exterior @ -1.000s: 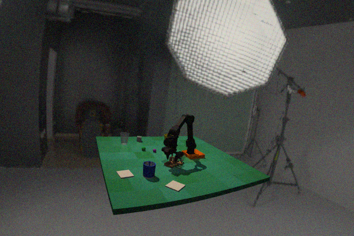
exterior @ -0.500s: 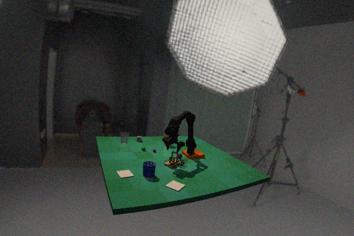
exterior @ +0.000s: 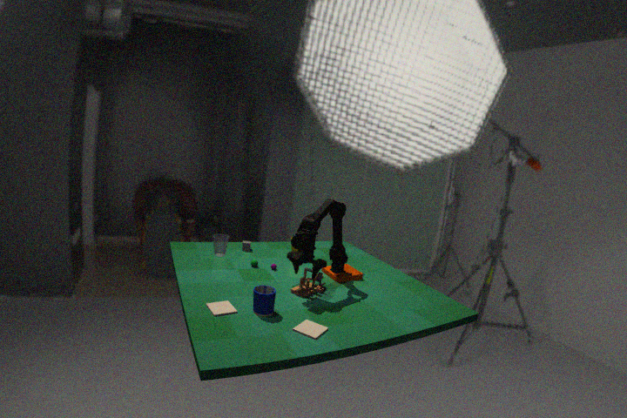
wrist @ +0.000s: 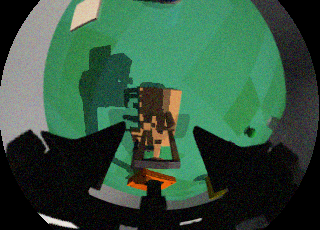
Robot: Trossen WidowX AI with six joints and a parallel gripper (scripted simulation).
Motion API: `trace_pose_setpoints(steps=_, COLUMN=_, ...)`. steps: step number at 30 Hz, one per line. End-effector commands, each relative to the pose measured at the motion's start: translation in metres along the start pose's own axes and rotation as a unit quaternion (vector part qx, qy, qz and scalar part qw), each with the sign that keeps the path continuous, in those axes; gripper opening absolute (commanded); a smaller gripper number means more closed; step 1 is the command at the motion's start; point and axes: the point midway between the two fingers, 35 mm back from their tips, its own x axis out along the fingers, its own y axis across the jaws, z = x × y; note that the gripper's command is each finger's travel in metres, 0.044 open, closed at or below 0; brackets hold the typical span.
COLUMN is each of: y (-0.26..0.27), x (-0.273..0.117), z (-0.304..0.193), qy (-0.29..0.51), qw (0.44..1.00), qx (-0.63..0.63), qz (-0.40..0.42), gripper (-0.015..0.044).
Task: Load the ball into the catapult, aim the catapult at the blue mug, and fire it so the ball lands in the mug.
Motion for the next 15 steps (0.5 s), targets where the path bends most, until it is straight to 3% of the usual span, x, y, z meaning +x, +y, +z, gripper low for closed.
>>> trace_pose_setpoints(steps=1, y=0.000, x=0.007, z=0.000, qy=0.002, qw=1.000, qx=-0.002, qz=0.000, gripper=0.0440)
trace_pose_setpoints(steps=15, y=0.000, x=0.030, z=0.000, qy=0.002, qw=1.000, qx=-0.002, qz=0.000, gripper=0.0440)
